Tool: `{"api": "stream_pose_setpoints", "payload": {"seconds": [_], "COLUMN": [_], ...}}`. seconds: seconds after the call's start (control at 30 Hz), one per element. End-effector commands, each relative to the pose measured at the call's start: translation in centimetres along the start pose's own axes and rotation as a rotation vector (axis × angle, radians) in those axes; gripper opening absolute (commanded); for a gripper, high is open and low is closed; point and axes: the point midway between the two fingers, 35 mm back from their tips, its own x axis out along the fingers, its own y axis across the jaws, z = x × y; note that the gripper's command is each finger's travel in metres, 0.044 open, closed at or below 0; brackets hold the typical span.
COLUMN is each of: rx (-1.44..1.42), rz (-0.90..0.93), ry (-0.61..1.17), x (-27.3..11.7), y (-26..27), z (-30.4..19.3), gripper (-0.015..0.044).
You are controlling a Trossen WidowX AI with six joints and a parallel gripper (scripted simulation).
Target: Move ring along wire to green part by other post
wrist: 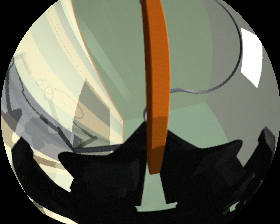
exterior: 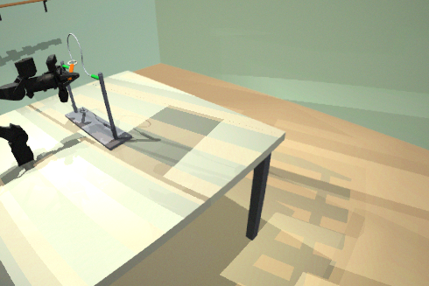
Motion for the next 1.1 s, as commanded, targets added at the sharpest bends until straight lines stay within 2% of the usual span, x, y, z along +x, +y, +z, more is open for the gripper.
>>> {"api": "stream_pose_setpoints", "payload": {"seconds": [0.0,0.5,0.7,1.07], "rx": [0.088,0.414,0.557,0.789], "rz": [0.051,0.239,0.288,0.408], "ry": [0.015,0.055,-0.003,0.022], "x": [-0.2,-1.7,-1.5,-3.2], "y": [1.6,6.7,8.8,11.5], "z": [0.0,1.4,2.4,4.8], "gripper": [-0.015,-0.015,-0.015,-0.015]}}
